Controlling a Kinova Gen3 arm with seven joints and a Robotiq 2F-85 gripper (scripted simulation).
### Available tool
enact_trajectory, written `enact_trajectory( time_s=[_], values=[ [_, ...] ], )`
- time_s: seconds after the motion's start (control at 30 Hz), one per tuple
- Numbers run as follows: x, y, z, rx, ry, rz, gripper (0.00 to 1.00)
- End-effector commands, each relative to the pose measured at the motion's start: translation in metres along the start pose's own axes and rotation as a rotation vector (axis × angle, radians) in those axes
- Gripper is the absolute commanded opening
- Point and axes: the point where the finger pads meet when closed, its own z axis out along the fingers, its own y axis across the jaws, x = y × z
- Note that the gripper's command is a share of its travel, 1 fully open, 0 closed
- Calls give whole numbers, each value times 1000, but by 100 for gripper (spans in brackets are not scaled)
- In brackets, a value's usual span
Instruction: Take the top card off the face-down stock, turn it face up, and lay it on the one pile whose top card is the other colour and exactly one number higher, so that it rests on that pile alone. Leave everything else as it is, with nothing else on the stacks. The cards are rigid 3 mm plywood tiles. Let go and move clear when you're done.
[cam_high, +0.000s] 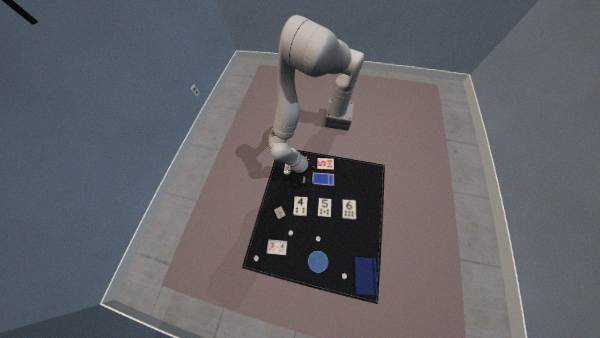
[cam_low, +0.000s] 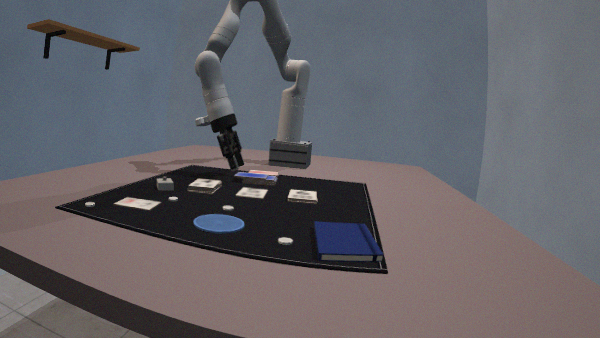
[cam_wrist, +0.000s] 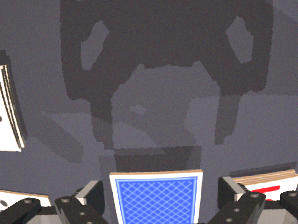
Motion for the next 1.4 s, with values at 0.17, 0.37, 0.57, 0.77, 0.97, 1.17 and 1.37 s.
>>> enact_trajectory(
  time_s=[0.17,0.37,0.57,0.77,0.97,1.17,1.37],
  values=[
    [4,-4,0,8,7,-10,85],
    [5,-4,1,9,8,-10,85],
    [6,-6,4,9,8,-11,85],
    [7,-6,6,9,8,-11,85],
    [8,-7,8,8,8,-10,85],
    [9,-7,9,8,7,-10,85],
    [9,-6,9,8,7,-10,85]
  ],
)
